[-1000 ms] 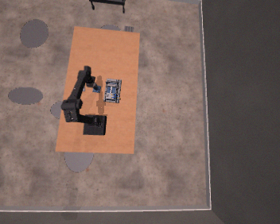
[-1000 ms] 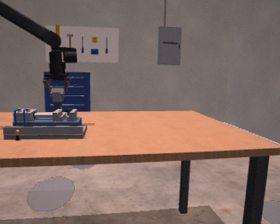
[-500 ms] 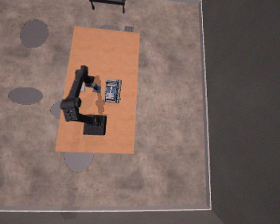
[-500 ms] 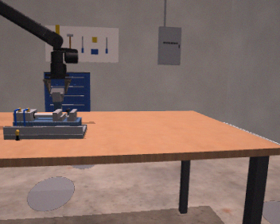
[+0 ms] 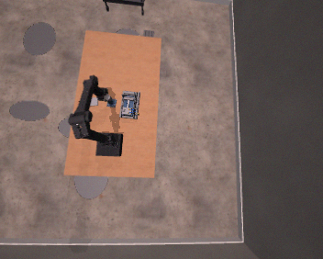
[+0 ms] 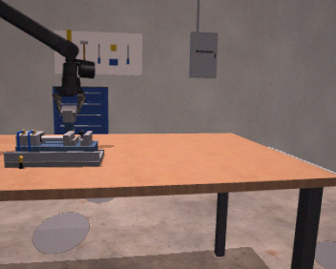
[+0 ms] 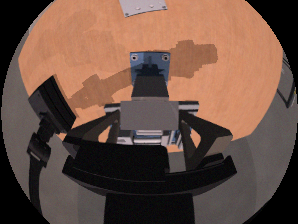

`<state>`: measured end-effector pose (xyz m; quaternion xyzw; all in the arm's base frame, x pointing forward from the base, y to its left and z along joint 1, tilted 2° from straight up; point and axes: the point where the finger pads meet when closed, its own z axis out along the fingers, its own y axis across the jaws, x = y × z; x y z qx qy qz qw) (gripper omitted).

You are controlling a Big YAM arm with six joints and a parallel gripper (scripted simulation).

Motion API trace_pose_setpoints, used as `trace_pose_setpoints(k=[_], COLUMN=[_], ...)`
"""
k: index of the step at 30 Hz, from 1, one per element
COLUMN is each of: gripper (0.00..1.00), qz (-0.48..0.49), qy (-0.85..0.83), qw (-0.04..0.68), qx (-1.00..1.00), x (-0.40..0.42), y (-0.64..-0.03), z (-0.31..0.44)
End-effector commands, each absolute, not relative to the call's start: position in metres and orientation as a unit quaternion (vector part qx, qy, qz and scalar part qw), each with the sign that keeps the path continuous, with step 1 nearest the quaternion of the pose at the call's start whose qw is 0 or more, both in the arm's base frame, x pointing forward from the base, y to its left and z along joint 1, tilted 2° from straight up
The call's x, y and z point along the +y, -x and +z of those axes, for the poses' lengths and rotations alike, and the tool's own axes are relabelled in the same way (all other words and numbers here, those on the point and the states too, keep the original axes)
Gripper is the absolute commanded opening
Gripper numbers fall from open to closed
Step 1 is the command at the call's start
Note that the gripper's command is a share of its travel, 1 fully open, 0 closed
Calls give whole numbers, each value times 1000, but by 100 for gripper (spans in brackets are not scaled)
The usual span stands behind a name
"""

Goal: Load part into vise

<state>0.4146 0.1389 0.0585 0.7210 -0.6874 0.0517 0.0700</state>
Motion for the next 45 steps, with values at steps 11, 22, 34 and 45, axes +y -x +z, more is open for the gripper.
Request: trace_pose_setpoints(k=[11, 22, 34, 45], gripper=[81, 81, 81, 81], qz=[105, 143, 178, 208], qy=[-714, -707, -700, -692], qw=[99, 136, 170, 199], qx=[-685, -679, -671, -662], x=[155, 156, 156, 156], y=[-430, -429, -429, -428], z=[69, 68, 67, 67])
